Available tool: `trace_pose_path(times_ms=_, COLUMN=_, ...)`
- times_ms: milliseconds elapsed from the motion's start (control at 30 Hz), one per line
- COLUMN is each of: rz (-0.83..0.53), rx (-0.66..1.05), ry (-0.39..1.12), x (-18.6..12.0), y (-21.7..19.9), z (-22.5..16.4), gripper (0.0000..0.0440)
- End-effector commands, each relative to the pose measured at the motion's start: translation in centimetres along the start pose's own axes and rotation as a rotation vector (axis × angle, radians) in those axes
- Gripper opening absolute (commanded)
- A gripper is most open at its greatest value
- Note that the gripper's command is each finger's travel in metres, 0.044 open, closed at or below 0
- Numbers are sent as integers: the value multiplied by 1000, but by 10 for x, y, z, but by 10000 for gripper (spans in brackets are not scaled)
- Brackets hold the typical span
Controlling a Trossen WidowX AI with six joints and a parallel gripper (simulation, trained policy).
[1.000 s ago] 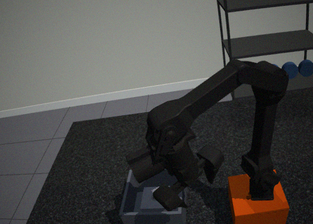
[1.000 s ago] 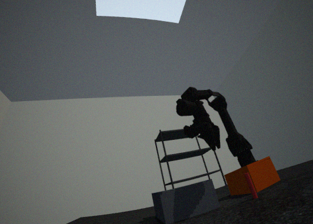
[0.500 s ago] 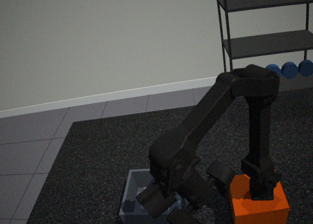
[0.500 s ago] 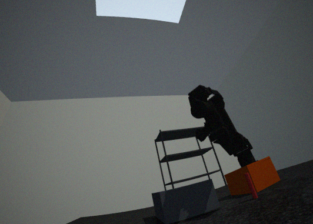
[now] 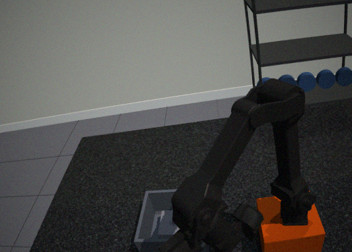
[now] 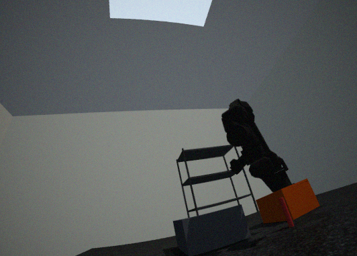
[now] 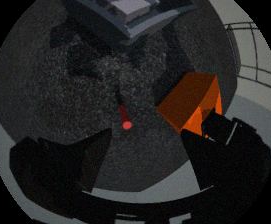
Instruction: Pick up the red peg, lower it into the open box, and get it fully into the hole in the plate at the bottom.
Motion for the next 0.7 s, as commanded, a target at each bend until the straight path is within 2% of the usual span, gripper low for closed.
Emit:
trace_pose_path(times_ms=0, rz=-3, rx=1, ry=5, x=15, y=6, z=-1, gripper=440)
trace_pose_path(times_ms=467, rz=55, rx=4, ry=-19, x=64, y=24, z=1, gripper=431)
trace_pose_path(times_ms=533, rz=55, rx=2, ry=-20, x=69, y=25, z=2, gripper=412)
trace_pose_path(times_ms=667, rz=44, rx=4, ry=-17, x=80, y=26, z=2, gripper=316)
Point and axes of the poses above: the point midway between the two fingers, 35 mm back from their tips, its own x axis out along the fingers, its own y axis across the jaws, z = x × y, the point moved 8 cm from there along -x, back along the fingers, and after that the axes turned 2 degrees about x, right-handed, at the moved point
